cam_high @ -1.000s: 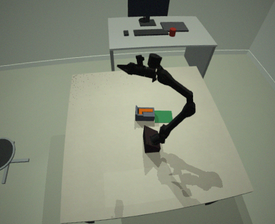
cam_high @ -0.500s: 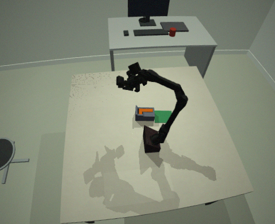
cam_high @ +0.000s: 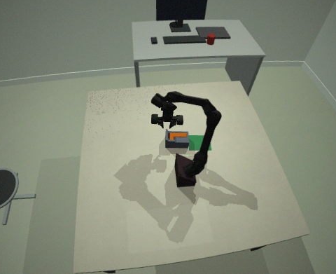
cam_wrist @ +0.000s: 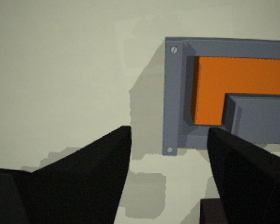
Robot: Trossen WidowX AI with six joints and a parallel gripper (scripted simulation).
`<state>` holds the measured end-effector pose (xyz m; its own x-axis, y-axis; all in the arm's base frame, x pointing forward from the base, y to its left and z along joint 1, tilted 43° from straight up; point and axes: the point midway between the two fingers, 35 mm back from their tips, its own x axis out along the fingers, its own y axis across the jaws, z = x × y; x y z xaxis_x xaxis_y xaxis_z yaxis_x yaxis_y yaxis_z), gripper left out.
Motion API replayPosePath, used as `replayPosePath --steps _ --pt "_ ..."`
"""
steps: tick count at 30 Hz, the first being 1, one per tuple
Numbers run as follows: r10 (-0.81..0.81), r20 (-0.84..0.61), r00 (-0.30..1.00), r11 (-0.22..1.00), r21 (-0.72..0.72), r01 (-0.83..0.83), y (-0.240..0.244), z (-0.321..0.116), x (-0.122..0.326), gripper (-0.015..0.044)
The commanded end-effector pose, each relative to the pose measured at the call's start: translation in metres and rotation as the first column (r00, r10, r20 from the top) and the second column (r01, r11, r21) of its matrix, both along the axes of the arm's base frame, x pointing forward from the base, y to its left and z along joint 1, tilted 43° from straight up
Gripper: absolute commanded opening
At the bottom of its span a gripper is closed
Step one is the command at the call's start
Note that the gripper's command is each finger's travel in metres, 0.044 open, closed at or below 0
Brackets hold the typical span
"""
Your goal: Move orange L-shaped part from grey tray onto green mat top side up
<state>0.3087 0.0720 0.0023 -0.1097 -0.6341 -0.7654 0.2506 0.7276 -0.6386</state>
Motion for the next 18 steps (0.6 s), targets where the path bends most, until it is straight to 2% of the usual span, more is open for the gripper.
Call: replayPosePath --steps 1,5,11,18 --pt "-0.008 -0.012 1.000 0.999 -0.032 0.008 -0.006 0.001 -0.003 0.0180" --pt "-0.008 -0.011 1.000 0.999 -0.032 0.008 -0.015 -0.010 -0.003 0.0180" --pt "-0.008 -0.011 1.000 0.999 -0.035 0.008 -0.054 -0.052 -0.011 0.0180" --pt "-0.008 -0.011 1.000 0.999 -0.035 0.008 -0.055 -0.054 -0.012 0.0180"
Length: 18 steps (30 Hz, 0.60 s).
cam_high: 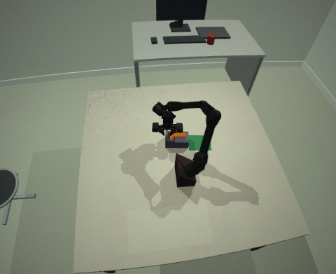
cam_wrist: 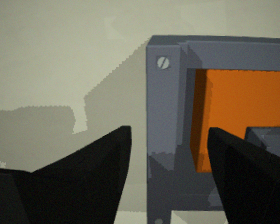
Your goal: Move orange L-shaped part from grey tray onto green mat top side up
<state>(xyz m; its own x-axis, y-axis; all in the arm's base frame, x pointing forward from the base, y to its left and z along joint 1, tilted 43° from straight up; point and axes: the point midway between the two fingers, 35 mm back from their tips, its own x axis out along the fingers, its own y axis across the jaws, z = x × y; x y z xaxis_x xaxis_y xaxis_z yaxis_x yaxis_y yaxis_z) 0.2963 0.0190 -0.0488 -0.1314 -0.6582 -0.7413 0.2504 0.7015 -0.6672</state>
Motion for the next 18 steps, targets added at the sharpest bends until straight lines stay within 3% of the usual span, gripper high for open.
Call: replayPosePath --steps 1,18 --pt "0.007 0.005 1.000 1.000 -0.001 -0.007 -0.003 -0.003 0.000 0.0180" --pt "0.007 0.005 1.000 1.000 -0.001 -0.007 -0.020 -0.023 -0.003 0.0180"
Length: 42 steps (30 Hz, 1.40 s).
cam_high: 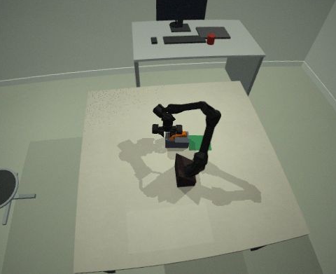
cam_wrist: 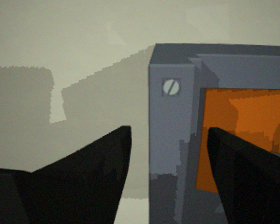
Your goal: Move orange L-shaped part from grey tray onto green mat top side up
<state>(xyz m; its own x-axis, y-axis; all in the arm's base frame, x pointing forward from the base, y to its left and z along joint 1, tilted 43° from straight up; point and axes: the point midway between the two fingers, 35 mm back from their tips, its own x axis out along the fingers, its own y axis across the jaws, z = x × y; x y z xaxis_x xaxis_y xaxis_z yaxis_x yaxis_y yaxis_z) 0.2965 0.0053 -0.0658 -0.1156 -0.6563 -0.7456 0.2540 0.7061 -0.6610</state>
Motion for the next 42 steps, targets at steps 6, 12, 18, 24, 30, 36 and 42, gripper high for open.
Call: replayPosePath --steps 6,12,18,24,30,36,42 --pt "-0.002 -0.009 1.000 1.000 -0.006 0.002 -0.013 -0.012 -0.004 0.0180" --pt "-0.002 -0.009 1.000 1.000 -0.006 0.002 -0.013 -0.012 -0.004 0.0180" --pt "-0.002 -0.009 1.000 1.000 -0.006 0.002 -0.013 -0.012 -0.004 0.0180" --pt "-0.002 -0.009 1.000 1.000 -0.006 0.002 -0.013 -0.012 -0.004 0.0180" --pt "-0.001 -0.005 1.000 1.000 -0.001 0.001 -0.010 -0.012 -0.004 0.0180" --pt "-0.001 -0.007 1.000 1.000 -0.003 0.001 -0.003 -0.011 -0.002 0.0180" --pt "-0.002 -0.009 1.000 1.000 -0.005 0.002 0.005 -0.010 0.001 0.0180"
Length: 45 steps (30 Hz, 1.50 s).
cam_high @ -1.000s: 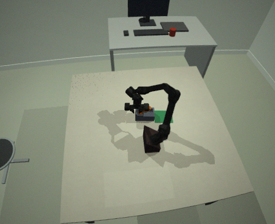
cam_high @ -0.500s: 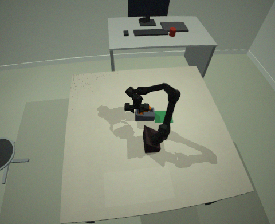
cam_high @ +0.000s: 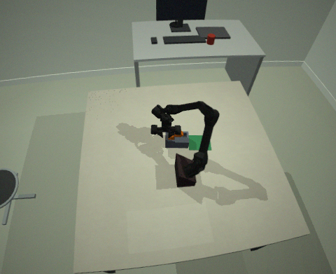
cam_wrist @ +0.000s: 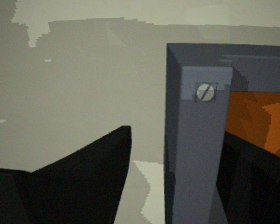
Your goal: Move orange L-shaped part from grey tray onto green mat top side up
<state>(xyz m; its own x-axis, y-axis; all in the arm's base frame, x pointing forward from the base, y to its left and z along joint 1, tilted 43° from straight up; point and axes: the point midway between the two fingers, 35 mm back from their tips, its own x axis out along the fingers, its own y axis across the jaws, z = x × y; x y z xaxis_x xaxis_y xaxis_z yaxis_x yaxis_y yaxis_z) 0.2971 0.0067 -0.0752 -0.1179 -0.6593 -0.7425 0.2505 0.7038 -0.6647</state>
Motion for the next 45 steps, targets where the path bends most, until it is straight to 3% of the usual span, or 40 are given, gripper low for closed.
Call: replayPosePath --steps 1,10,40,44,45 --pt "-0.003 -0.004 1.000 1.000 -0.001 0.003 0.006 0.002 0.001 0.0180" --pt "-0.003 -0.006 1.000 1.000 0.002 0.003 0.059 0.079 0.009 0.0180" --pt "0.006 0.004 1.000 1.000 0.006 -0.006 0.058 0.075 0.011 0.0180" --pt "0.110 -0.087 0.990 0.994 0.026 -0.108 0.053 0.080 0.011 0.0280" --pt "0.160 -0.130 0.979 0.987 0.039 -0.156 0.051 0.082 0.011 0.0280"
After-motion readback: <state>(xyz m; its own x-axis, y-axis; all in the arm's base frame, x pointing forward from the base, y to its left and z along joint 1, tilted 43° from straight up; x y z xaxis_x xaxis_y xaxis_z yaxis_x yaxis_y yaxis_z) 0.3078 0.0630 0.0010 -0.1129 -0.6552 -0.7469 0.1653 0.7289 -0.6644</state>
